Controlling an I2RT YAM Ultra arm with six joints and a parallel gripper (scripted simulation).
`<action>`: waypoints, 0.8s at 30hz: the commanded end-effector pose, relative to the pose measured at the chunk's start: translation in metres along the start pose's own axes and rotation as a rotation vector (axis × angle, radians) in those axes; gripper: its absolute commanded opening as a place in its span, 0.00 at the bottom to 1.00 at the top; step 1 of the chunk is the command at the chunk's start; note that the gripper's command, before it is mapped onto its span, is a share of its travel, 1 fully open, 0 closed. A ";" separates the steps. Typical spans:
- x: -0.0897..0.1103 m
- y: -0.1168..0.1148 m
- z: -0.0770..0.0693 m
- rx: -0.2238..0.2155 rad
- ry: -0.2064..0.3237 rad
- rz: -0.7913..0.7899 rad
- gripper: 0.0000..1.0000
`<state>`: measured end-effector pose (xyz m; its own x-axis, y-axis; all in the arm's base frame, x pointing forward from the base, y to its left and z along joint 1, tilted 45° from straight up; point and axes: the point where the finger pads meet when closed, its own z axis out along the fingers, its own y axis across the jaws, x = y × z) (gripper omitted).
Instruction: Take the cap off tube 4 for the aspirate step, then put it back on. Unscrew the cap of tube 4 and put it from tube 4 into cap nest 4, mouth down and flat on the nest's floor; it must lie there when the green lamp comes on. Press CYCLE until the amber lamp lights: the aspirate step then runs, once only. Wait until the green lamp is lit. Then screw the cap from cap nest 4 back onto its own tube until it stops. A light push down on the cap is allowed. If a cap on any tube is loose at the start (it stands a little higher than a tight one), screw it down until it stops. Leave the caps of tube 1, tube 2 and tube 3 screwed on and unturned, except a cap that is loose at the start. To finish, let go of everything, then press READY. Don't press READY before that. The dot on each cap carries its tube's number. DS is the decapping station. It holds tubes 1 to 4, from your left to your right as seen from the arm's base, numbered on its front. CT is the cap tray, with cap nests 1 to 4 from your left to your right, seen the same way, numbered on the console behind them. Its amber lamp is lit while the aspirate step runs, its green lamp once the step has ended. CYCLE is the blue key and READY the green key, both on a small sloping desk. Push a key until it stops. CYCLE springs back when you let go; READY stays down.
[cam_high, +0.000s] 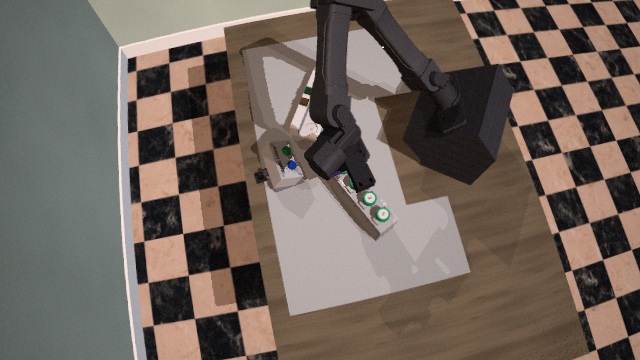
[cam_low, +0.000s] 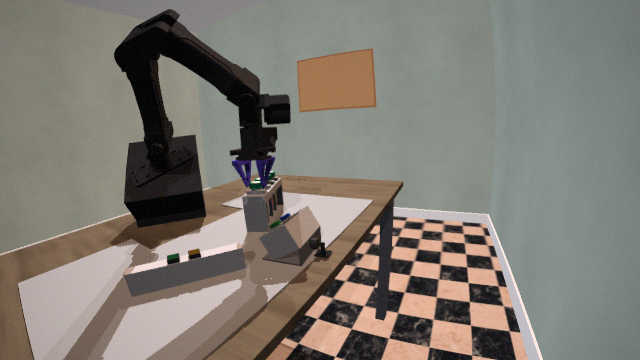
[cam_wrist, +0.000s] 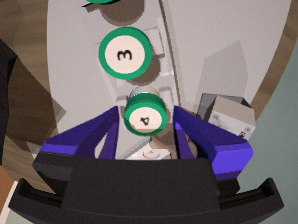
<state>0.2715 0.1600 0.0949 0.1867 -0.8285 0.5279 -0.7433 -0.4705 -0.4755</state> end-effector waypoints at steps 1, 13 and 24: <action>-0.002 -0.004 -0.007 0.011 -0.012 0.281 0.49; -0.002 -0.004 -0.009 0.008 -0.015 0.866 0.49; -0.002 -0.003 -0.010 0.006 -0.016 1.116 0.49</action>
<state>0.2689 0.1616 0.0991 -0.5519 -0.8201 -0.1513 -0.5318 0.4859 -0.6937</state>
